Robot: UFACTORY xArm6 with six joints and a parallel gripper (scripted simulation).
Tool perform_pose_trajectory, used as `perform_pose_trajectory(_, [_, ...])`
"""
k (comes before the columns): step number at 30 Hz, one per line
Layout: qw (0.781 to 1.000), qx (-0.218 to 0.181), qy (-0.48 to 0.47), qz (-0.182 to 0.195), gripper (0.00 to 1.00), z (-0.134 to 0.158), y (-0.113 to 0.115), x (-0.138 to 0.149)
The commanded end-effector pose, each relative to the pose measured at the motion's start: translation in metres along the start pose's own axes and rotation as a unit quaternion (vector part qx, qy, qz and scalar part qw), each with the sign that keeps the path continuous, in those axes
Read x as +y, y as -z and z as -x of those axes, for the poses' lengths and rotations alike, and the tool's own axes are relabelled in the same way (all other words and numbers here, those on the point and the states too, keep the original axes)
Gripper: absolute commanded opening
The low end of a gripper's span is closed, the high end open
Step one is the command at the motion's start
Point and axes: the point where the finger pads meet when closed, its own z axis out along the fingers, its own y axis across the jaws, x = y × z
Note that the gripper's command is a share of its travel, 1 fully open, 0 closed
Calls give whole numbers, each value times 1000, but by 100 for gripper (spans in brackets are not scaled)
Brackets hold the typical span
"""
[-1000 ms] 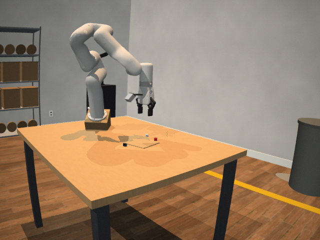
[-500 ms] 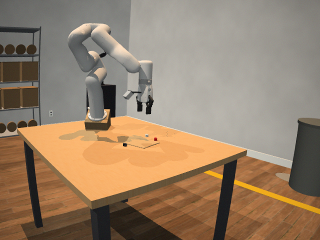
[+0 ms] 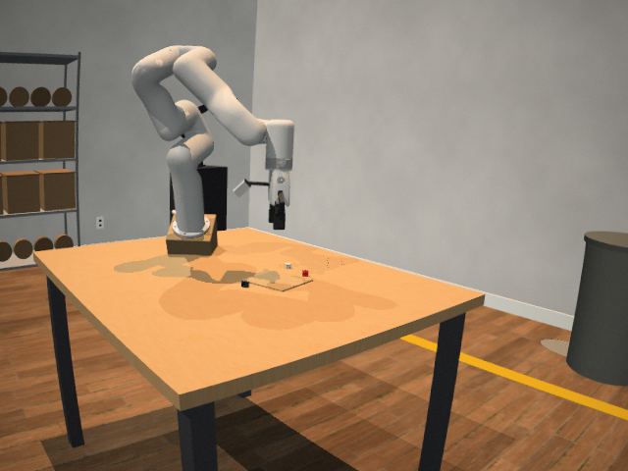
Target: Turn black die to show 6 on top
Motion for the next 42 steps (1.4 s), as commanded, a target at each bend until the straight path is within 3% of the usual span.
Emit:
perform_pose_trajectory(1, [996, -3, -87, 0, 100, -12, -1, -23])
perform_pose_trajectory(11, [980, -4, -200, 0, 100, -33, -2, -50])
perform_pose_trajectory(25, [918, -7, -397, -7, 100, -78, -1, -96])
perform_pose_trajectory(27, [918, -7, -397, -7, 100, -78, -1, -96])
perform_pose_trajectory(28, [901, -8, -433, -10, 100, -88, -1, -104])
perform_pose_trajectory(31, [886, -8, -464, -12, 100, -97, 0, -111])
perform_pose_trajectory(42, [885, -8, -465, -12, 100, -97, 0, -111])
